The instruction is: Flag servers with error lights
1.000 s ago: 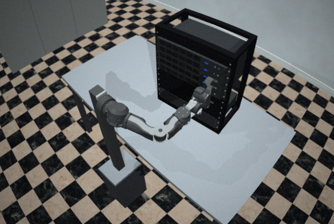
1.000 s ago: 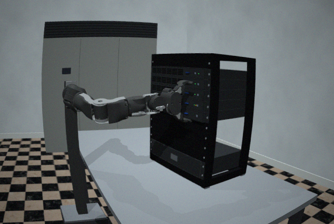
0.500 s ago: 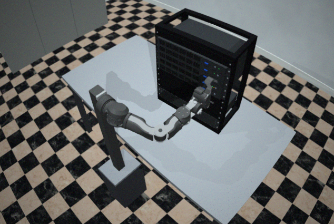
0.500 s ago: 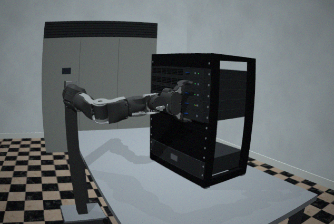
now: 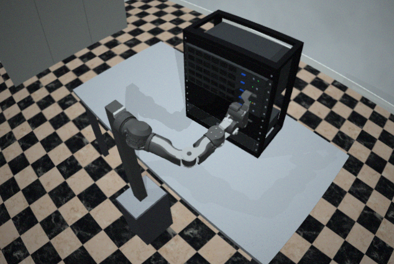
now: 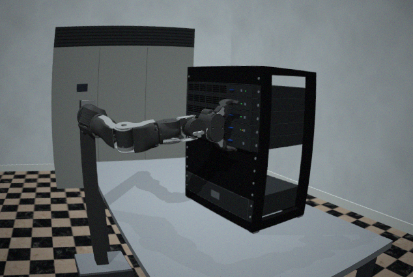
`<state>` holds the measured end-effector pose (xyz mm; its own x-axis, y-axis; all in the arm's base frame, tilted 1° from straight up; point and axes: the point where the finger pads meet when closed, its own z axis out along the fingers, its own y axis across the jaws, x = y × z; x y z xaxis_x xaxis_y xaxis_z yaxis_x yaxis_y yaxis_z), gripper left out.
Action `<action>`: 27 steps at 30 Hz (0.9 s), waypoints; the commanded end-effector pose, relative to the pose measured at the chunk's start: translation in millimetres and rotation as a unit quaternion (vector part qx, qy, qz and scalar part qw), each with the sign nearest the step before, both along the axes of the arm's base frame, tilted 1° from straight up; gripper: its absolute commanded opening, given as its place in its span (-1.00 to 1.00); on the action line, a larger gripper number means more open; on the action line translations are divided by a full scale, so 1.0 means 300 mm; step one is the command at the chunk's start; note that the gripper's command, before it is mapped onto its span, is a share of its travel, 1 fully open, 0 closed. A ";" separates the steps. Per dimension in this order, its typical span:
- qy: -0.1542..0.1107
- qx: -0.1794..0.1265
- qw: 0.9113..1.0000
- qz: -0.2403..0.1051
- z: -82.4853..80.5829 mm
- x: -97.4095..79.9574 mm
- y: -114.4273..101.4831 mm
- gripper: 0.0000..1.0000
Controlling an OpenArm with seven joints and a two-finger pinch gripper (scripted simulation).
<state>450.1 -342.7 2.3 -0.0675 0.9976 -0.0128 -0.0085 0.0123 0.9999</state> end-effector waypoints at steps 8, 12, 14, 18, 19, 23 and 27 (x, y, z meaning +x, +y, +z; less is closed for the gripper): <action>0.001 0.001 1.000 0.000 0.003 -0.001 -0.001 1.00; 0.001 0.001 1.000 0.000 0.003 -0.001 -0.001 1.00; 0.001 0.001 1.000 0.000 0.003 -0.001 -0.001 1.00; 0.001 0.001 1.000 0.000 0.003 -0.001 -0.001 1.00; 0.001 0.001 1.000 0.000 0.003 -0.001 -0.001 1.00; 0.001 0.000 1.000 0.000 0.015 -0.001 -0.001 1.00; 0.001 0.000 1.000 0.000 0.112 -0.004 -0.003 1.00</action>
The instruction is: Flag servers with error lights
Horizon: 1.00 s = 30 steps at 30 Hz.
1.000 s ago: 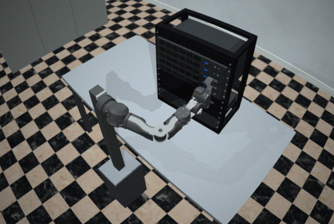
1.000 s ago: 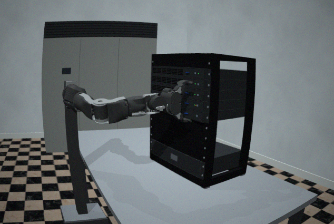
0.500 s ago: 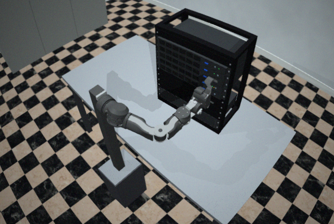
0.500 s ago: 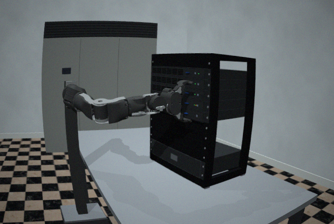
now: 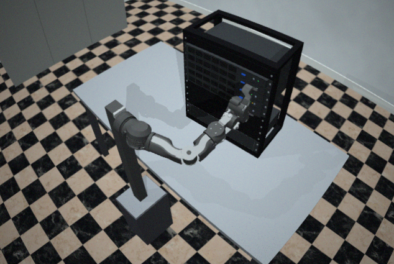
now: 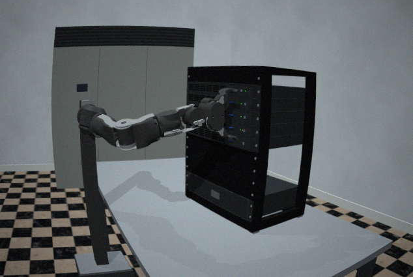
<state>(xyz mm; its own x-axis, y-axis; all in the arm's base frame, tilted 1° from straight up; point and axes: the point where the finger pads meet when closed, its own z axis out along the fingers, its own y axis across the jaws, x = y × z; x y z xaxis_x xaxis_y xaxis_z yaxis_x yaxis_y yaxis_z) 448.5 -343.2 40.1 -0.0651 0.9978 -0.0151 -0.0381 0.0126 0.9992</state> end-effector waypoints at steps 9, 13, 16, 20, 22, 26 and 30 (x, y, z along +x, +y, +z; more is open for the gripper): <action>0.015 0.000 1.000 0.001 0.013 0.000 0.001 1.00; 0.015 0.000 1.000 0.001 0.013 0.000 0.001 1.00; 0.015 0.000 1.000 0.001 0.013 0.000 0.001 1.00; 0.015 0.000 1.000 0.001 0.013 0.000 0.001 1.00; 0.015 0.000 1.000 0.001 0.013 0.000 0.001 1.00; 0.015 0.000 1.000 0.001 0.013 0.000 0.001 1.00; 0.015 0.000 1.000 0.001 0.013 0.000 0.001 1.00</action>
